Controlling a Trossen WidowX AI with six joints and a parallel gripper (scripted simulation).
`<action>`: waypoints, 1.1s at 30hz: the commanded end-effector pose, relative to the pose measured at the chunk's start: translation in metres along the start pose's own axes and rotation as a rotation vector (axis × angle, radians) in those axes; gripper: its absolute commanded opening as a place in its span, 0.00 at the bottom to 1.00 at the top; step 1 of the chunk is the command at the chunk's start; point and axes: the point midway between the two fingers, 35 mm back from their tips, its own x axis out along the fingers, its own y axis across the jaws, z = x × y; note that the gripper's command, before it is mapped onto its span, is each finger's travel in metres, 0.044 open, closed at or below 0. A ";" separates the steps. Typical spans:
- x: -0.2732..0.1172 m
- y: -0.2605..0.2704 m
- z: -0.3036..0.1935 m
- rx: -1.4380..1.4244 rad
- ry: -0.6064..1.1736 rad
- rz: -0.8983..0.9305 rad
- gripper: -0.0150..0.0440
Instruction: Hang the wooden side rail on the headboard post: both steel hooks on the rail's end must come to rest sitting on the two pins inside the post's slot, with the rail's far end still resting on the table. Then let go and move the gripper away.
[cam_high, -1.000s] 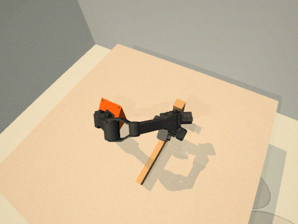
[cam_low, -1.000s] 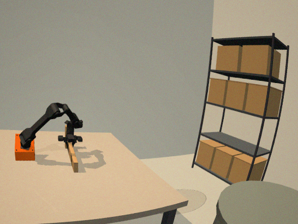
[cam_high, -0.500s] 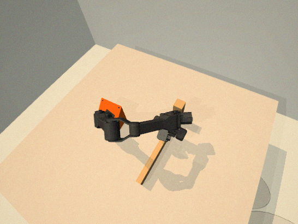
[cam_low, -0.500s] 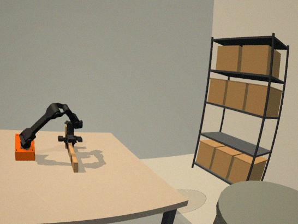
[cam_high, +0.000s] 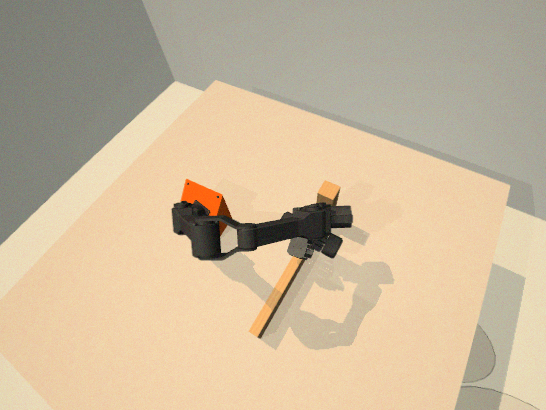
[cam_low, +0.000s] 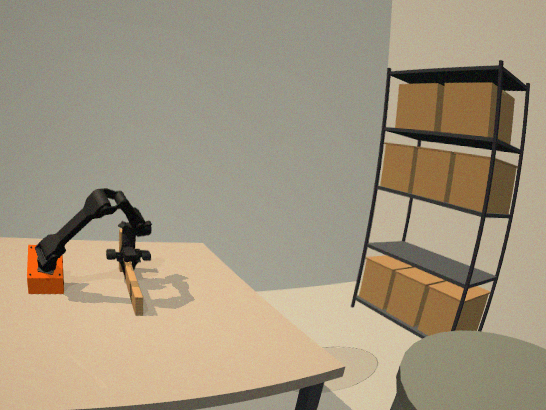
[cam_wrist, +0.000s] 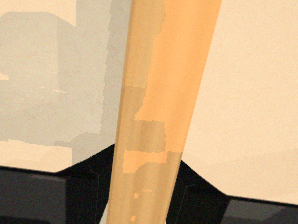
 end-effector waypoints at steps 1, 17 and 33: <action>-0.002 0.001 -0.002 -0.006 0.005 0.007 0.25; 0.001 0.001 -0.002 -0.006 0.005 0.007 0.25; -0.019 0.000 -0.001 -0.004 0.003 0.004 0.97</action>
